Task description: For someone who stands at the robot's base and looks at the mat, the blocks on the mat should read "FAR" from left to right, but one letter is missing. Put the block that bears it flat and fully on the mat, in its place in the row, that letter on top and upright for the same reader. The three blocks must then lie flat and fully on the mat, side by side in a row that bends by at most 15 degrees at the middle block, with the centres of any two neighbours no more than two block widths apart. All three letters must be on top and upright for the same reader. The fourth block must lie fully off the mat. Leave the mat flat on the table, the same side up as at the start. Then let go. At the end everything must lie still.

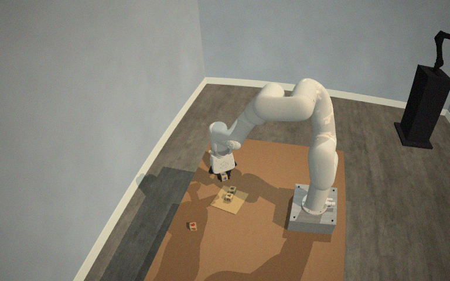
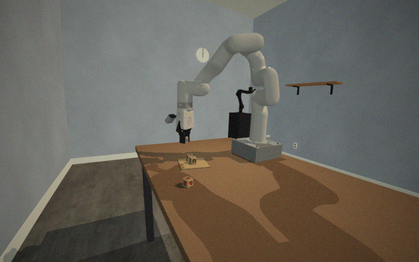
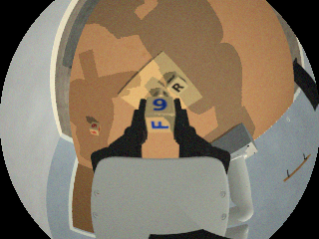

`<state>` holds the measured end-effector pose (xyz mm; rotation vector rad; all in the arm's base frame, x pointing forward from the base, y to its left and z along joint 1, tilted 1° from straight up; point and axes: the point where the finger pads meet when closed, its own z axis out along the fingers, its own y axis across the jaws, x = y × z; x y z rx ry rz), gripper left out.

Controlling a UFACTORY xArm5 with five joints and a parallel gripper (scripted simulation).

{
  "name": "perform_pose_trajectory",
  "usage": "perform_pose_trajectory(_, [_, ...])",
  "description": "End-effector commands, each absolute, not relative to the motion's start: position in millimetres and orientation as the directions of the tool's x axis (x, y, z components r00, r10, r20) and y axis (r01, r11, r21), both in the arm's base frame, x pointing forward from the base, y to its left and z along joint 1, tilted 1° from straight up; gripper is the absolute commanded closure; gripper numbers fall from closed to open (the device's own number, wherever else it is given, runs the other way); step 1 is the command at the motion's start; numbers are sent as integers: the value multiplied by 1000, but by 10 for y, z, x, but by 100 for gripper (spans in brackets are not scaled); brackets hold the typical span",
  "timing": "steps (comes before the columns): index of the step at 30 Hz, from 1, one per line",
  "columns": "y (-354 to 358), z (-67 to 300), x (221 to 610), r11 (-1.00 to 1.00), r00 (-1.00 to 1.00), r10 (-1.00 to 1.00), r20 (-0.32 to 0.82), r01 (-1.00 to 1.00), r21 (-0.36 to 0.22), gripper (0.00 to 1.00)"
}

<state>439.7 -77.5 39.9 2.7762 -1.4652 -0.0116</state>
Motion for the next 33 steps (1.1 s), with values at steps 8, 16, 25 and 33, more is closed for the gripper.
perform_pose_trajectory(8, [-340, 427, 4306, -266, 266, -964, 0, -964, -1, 73])
perform_pose_trajectory(16, [-104, 432, 4225, -83, 83, -997, 0, -997, -2, 73])
perform_pose_trajectory(25, [96, 435, 4142, 80, -80, -997, 0, -997, -3, 73])
perform_pose_trajectory(33, [106, 435, 4137, 88, -88, -996, 0, -996, -3, 73])
